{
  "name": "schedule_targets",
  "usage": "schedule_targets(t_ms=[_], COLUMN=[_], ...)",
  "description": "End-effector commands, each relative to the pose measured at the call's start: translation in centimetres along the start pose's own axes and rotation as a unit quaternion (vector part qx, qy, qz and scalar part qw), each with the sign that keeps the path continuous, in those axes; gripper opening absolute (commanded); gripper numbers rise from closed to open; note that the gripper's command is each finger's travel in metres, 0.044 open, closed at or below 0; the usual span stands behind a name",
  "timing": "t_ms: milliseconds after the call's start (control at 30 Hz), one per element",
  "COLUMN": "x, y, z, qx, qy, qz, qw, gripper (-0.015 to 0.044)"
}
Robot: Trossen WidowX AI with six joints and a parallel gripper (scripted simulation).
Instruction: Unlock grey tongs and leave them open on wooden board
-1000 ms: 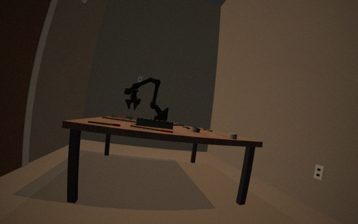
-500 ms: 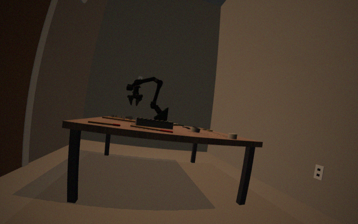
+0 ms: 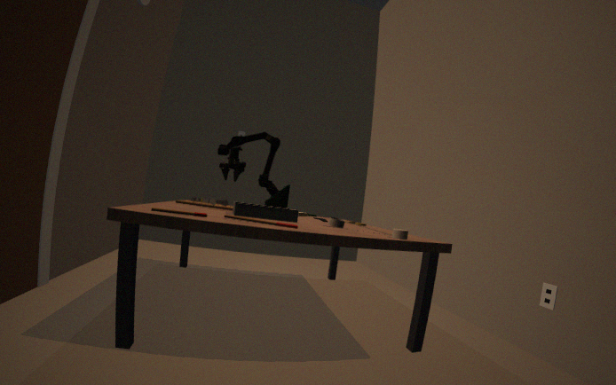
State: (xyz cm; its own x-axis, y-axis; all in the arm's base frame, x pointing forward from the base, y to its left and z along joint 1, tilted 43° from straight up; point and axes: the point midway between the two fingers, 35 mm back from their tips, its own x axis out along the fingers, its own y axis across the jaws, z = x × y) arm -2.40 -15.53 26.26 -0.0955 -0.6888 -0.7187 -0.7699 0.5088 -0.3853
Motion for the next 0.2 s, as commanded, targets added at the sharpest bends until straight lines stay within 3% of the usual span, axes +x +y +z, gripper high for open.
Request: schedule_targets(t_ms=[0, 167], x=[-0.17, -0.17], y=[-0.03, -0.03], z=[0.04, 0.04], qx=[-0.003, -0.003], qy=[0.002, 0.002], qz=[-0.003, -0.003], qw=[1.0, 1.0], gripper=[0.044, 0.044])
